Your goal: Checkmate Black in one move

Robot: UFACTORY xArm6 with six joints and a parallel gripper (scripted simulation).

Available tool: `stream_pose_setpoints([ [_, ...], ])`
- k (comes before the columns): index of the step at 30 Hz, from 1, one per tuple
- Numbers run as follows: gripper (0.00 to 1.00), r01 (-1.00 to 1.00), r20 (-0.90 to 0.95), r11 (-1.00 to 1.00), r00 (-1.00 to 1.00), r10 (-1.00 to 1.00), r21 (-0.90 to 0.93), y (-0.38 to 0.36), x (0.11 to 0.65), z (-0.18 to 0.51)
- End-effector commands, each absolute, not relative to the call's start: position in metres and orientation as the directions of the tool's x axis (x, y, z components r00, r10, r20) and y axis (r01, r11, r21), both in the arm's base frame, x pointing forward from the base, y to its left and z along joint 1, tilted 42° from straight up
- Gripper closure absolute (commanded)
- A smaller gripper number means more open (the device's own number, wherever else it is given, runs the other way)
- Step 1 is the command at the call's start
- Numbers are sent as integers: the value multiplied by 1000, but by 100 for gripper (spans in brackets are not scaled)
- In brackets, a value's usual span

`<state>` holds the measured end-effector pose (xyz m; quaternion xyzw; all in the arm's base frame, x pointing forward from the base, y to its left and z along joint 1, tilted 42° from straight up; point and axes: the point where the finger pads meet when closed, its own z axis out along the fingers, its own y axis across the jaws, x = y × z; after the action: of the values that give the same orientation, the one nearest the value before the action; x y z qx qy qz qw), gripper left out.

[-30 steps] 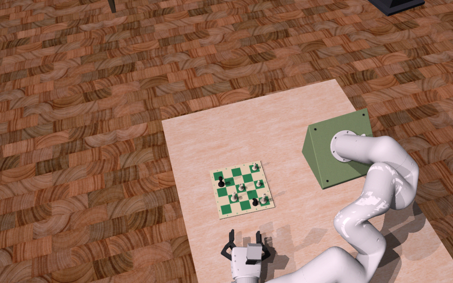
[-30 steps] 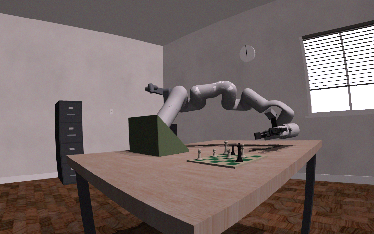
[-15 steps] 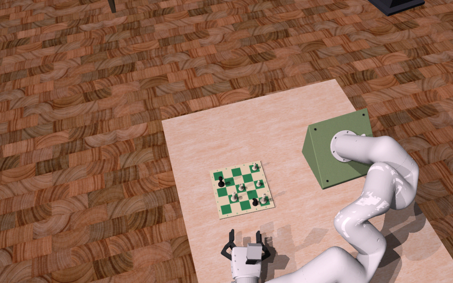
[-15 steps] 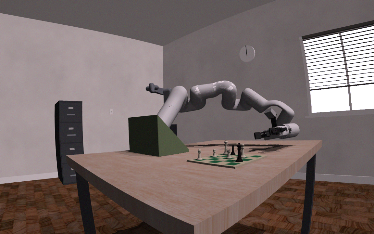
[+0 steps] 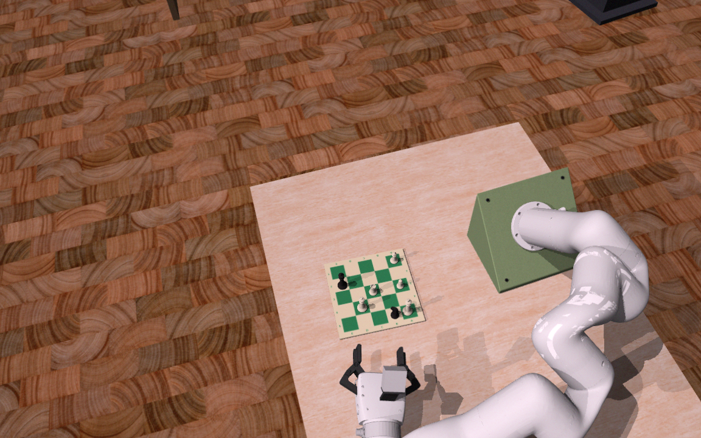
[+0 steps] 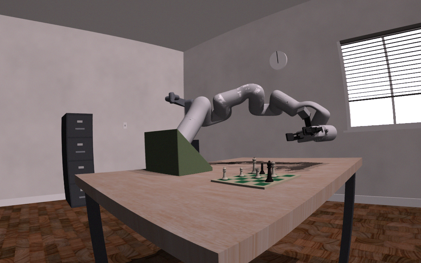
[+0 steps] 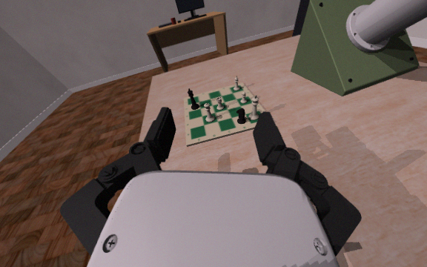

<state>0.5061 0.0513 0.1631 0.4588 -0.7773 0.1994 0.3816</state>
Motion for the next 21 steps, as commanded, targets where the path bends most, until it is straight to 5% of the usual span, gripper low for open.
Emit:
stream_pose_setpoints([
  [1, 0, -866, 774, 499, -290, -563, 38, 39, 505, 178],
  [12, 0, -855, 760, 516, -297, -577, 57, 31, 501, 176],
  [21, 0, -651, 553, 708, -496, -670, 273, -2, 463, 108],
])
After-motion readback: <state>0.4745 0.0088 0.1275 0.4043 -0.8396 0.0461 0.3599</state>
